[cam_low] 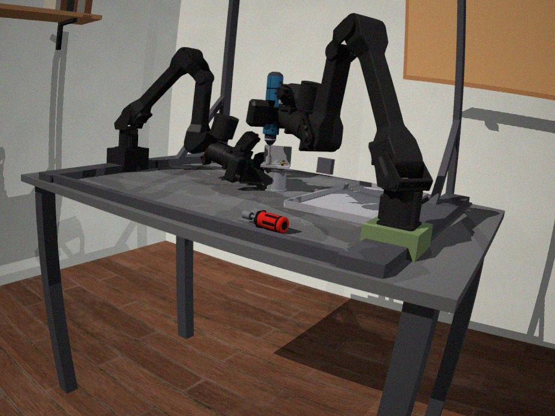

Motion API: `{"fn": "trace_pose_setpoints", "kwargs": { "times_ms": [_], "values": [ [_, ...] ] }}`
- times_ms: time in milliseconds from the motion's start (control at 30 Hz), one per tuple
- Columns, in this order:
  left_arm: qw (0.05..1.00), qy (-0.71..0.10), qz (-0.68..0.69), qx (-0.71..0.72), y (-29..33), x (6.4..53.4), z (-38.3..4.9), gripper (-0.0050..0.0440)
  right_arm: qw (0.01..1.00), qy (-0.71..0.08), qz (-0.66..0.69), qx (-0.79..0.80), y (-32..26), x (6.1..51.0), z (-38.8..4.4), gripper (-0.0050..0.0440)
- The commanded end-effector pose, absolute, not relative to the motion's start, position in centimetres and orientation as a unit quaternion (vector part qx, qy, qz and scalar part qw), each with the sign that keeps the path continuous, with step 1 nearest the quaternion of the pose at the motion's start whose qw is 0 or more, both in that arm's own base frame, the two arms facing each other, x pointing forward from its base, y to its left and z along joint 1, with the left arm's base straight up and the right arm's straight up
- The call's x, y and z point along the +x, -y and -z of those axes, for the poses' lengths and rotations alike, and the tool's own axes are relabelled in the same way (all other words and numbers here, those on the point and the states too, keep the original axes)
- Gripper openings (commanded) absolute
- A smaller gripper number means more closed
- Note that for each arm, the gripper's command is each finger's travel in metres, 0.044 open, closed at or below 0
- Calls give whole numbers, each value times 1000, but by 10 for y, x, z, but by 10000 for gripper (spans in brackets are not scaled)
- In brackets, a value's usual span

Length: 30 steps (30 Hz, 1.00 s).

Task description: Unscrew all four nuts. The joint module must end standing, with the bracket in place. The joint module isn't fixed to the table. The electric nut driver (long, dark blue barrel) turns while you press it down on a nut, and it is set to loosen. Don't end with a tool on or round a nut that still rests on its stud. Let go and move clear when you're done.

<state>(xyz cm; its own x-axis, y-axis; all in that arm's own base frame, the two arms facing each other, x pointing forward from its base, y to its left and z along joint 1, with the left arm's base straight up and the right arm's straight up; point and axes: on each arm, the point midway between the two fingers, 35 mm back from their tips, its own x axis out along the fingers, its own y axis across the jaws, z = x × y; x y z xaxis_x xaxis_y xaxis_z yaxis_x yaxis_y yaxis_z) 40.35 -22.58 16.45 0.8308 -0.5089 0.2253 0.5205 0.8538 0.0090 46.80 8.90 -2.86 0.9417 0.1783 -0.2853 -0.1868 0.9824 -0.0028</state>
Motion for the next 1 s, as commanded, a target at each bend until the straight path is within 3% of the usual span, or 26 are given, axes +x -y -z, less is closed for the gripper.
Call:
{"fn": "trace_pose_setpoints", "kwargs": {
  "times_ms": [0, 967],
  "values": [
    [962, 60, 268, -14, 224, 405, -128, 162, 988, -125, -93, -12, -90, 474, 14, 242],
    [961, 61, 268, -14, 225, 405, -138, 162, 988, -125, -93, -12, -90, 474, 14, 242]
  ]
}}
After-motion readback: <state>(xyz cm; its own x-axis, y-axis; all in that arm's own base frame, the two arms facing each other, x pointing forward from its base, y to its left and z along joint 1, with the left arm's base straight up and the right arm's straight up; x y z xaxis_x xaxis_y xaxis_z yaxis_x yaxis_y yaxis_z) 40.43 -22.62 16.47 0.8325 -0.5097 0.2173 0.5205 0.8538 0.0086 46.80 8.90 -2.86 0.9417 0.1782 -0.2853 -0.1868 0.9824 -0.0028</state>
